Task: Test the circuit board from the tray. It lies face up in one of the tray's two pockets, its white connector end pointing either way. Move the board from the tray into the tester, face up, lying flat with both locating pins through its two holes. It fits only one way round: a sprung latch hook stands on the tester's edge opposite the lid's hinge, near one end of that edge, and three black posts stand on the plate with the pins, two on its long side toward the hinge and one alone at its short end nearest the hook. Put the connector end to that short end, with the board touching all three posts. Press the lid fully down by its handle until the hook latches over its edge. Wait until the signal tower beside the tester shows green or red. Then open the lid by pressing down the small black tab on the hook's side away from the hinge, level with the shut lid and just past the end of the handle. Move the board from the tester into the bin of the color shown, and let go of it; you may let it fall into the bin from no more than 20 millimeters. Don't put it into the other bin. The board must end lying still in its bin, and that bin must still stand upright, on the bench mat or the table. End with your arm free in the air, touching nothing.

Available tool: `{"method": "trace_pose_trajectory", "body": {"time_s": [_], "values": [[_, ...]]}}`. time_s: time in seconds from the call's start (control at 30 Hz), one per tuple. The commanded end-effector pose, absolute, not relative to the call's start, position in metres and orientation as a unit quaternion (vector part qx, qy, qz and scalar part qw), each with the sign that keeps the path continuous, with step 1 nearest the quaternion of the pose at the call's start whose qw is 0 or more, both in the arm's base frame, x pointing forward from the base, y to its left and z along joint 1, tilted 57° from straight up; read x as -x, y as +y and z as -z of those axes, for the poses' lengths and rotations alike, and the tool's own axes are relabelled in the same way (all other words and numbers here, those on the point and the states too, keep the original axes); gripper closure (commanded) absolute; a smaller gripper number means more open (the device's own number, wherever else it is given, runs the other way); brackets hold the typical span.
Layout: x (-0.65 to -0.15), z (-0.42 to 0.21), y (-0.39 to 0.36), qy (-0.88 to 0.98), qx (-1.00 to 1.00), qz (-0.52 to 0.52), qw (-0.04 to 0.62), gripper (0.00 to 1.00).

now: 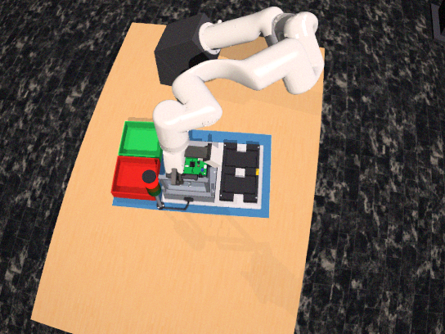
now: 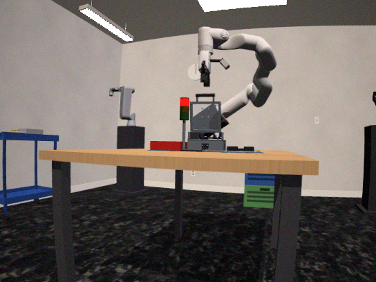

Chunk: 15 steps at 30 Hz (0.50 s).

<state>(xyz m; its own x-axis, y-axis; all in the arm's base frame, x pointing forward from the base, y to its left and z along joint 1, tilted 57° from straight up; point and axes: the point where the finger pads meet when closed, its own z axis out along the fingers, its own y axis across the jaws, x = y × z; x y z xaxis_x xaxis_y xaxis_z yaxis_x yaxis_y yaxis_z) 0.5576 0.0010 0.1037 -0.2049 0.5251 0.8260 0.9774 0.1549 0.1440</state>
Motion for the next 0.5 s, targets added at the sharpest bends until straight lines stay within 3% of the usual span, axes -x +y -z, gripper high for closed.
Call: {"method": "trace_pose_trajectory", "body": {"time_s": [0.0, 0.47], "values": [[-0.554, -0.104, -0.001, -0.690, 0.545, 0.356, 0.316, 0.00], [-0.494, -0.095, -0.010, -0.690, 0.545, 0.356, 0.316, 0.00]]}}
